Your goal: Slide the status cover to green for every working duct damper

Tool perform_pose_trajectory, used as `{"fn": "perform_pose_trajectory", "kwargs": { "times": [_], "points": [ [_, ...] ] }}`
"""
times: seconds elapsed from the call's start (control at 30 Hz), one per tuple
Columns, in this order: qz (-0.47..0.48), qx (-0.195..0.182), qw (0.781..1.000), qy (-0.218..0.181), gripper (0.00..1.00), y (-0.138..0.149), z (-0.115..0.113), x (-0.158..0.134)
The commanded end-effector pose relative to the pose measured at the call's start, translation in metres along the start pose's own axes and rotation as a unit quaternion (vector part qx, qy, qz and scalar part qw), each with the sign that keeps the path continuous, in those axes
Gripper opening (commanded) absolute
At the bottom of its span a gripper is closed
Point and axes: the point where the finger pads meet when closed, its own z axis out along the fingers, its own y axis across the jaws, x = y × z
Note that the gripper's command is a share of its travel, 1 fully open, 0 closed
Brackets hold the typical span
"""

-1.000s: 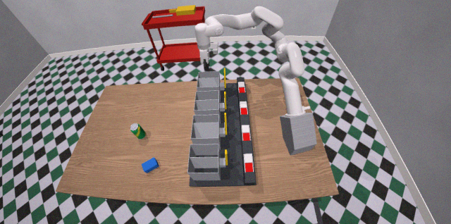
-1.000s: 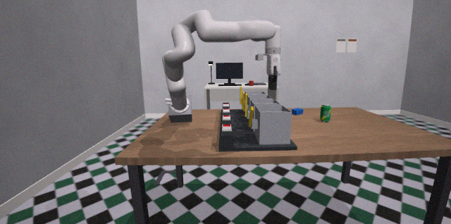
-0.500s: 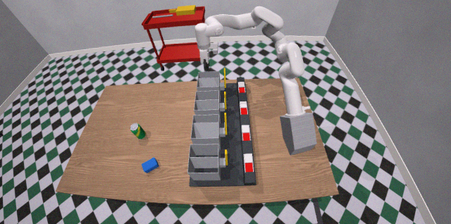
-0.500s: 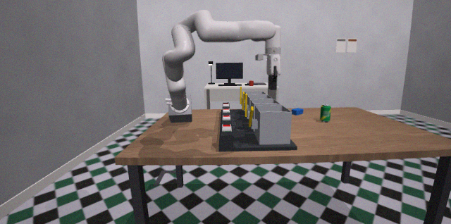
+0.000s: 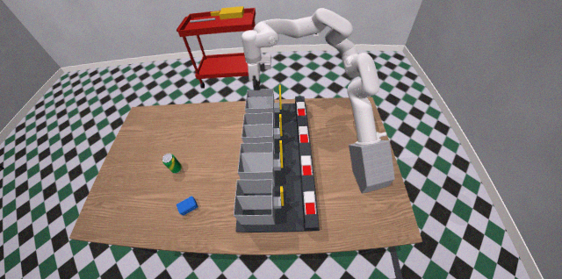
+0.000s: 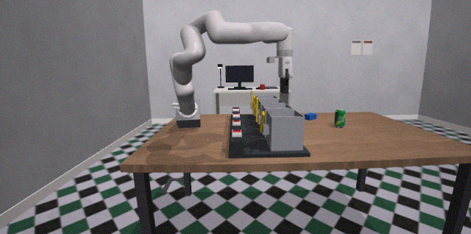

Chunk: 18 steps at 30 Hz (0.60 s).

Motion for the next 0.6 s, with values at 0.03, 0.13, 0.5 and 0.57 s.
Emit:
{"fn": "perform_pose_trajectory", "kwargs": {
  "times": [0.03, 0.13, 0.5, 0.57],
  "points": [
    [-0.003, -0.002, 1.0, 0.001, 0.39, 0.052, -0.001, -0.006],
    [-0.004, -0.003, 1.0, 0.002, 0.39, 0.08, 0.0, -0.006],
    [-0.005, -0.001, 1.0, 0.006, 0.39, 0.167, 0.001, 0.002],
    [-0.005, -0.001, 1.0, 0.006, 0.39, 0.168, 0.001, 0.002]
  ]
}}
